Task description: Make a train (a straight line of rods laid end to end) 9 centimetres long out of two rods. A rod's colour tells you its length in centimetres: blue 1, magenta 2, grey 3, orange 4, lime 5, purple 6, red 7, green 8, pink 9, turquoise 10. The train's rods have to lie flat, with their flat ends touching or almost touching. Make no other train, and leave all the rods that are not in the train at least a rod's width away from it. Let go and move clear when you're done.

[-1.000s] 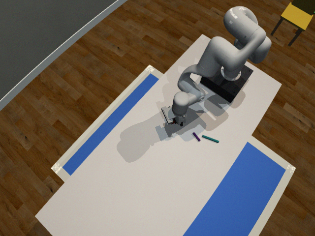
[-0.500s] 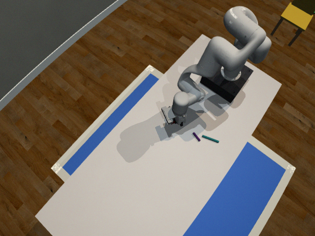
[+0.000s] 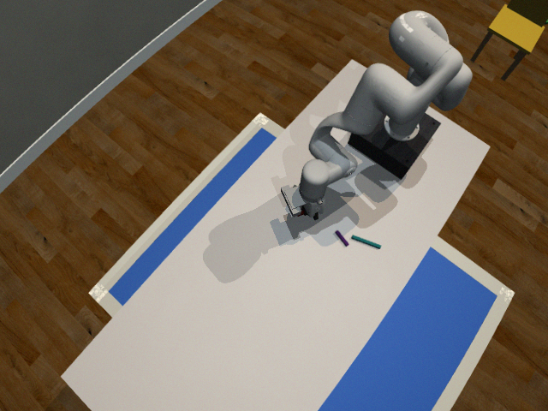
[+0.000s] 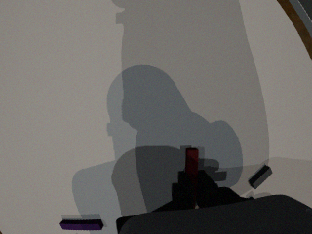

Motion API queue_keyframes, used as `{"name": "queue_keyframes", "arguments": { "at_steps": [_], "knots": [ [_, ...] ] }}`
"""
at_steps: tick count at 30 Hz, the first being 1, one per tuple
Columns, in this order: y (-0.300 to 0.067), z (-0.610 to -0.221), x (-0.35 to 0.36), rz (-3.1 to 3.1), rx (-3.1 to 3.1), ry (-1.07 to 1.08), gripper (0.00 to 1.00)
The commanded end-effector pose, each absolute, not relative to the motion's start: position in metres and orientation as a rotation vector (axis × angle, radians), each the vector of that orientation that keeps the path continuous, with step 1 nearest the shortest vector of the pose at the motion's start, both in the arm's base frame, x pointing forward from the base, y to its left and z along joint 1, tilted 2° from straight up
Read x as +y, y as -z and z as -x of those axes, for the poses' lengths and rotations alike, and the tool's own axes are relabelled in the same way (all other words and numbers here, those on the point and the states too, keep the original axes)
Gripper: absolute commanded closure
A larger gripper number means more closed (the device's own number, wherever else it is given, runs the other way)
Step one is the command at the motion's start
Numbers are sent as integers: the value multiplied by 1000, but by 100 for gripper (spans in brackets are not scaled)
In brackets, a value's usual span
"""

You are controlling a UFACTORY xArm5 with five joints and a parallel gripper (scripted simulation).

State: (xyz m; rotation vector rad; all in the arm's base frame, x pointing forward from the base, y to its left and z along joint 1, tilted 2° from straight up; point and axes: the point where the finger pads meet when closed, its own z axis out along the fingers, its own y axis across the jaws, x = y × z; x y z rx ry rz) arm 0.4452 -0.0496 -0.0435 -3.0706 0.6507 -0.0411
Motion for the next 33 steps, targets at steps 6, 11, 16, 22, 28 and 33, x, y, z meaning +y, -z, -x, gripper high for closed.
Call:
{"name": "queue_keyframes", "arguments": {
  "at_steps": [6,11,16,22,28,33],
  "knots": [
    [42,-447,-50,3070,651,47,96],
    [42,-447,-50,3070,651,47,96],
    [42,-447,-50,3070,651,47,96],
    [43,-447,-50,3070,651,47,96],
    [47,-447,-50,3070,650,47,96],
    [51,-447,-50,3070,650,47,96]
  ]
}}
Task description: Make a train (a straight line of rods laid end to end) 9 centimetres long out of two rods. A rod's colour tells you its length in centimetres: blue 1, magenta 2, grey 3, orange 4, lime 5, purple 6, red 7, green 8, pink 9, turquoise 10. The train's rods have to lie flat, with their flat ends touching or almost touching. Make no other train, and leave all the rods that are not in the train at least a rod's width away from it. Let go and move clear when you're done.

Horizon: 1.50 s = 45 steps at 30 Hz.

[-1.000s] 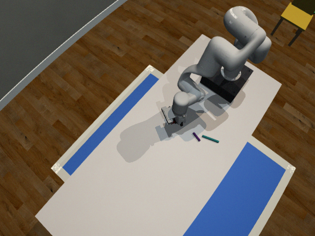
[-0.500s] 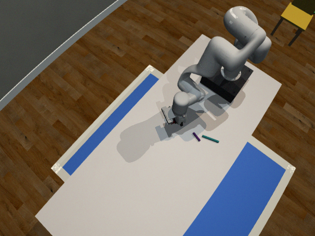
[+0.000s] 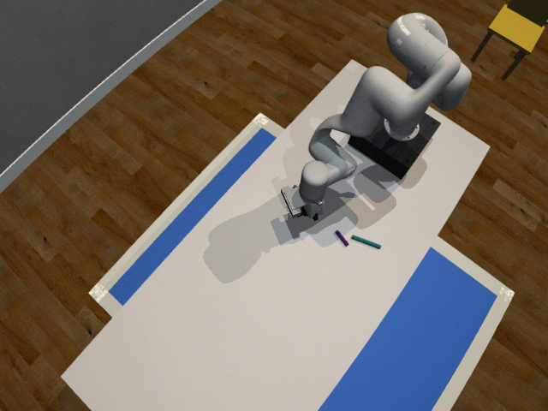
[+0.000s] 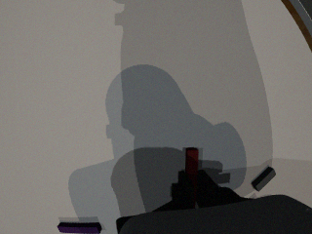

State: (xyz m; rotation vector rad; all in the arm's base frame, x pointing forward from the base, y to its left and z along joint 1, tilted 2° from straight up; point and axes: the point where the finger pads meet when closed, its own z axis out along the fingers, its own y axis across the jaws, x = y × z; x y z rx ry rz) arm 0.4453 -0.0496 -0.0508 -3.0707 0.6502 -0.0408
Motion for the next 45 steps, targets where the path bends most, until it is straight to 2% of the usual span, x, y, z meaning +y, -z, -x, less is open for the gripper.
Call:
{"name": "queue_keyframes", "arguments": {
  "at_steps": [1,44,45],
  "knots": [
    [52,-447,-50,3070,650,47,96],
    [54,-447,-50,3070,650,47,96],
    [54,-447,-50,3070,650,47,92]
  ]
}}
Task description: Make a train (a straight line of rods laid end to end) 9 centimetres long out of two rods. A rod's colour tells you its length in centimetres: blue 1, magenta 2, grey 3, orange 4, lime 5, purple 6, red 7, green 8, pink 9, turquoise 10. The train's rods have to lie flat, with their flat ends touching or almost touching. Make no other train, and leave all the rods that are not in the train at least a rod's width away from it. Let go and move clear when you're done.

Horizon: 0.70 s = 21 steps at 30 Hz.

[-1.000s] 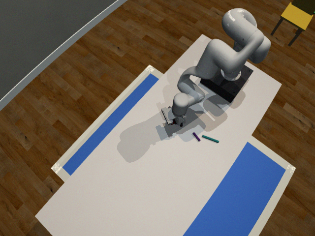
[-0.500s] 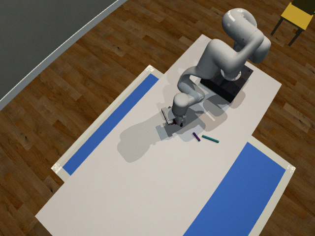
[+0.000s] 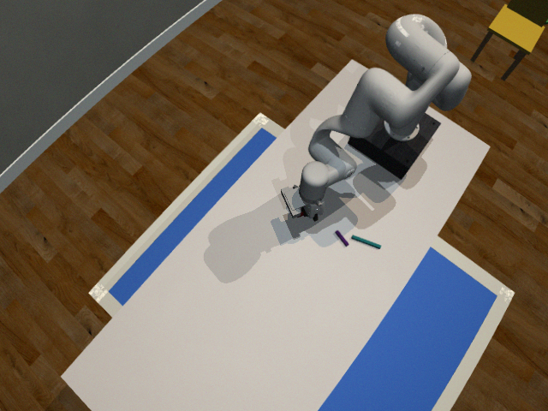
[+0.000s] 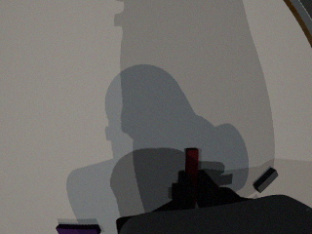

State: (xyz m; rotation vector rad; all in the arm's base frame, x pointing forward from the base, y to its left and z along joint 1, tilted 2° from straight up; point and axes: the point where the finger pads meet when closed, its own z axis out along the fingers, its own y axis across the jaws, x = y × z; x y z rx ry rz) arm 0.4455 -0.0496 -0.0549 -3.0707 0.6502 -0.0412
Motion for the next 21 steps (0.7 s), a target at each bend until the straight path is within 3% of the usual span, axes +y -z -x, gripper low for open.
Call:
{"name": "queue_keyframes", "arguments": {
  "at_steps": [1,6,10,14,21],
  "knots": [
    [54,-447,-50,3070,650,47,92],
    [54,-447,-50,3070,650,47,84],
    [54,-447,-50,3070,650,47,84],
    [54,-447,-50,3070,650,47,76],
    [54,-447,-50,3070,650,47,76]
  ]
}}
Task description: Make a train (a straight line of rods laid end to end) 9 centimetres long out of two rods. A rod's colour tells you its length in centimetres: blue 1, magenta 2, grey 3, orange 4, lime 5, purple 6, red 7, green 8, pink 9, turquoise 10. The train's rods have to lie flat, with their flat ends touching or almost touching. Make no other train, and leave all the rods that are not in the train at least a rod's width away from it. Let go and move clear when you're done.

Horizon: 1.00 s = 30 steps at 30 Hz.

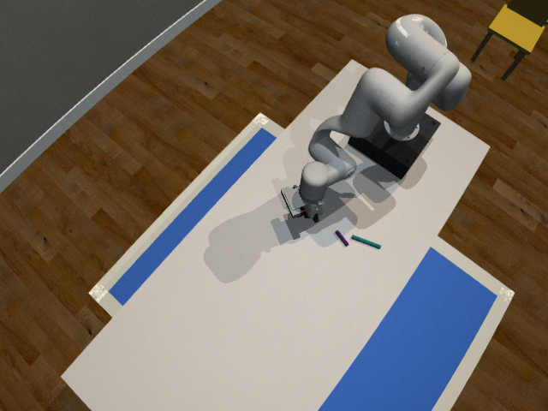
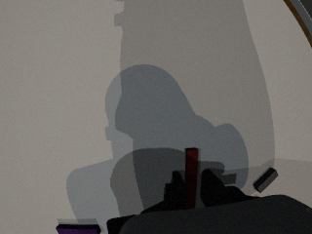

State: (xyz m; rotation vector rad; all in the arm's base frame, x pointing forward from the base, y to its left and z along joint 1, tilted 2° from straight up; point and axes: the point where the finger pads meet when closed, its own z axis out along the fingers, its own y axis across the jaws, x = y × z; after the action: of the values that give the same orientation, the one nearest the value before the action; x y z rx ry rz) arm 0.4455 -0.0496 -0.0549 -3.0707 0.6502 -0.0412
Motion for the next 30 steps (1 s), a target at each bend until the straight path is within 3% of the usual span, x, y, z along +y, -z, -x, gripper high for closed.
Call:
{"name": "queue_keyframes", "arguments": {
  "at_steps": [1,11,30],
  "knots": [
    [54,-447,-50,3070,650,47,76],
    [44,-447,-50,3070,650,47,76],
    [-32,-444,-50,3070,650,47,76]
  ]
}}
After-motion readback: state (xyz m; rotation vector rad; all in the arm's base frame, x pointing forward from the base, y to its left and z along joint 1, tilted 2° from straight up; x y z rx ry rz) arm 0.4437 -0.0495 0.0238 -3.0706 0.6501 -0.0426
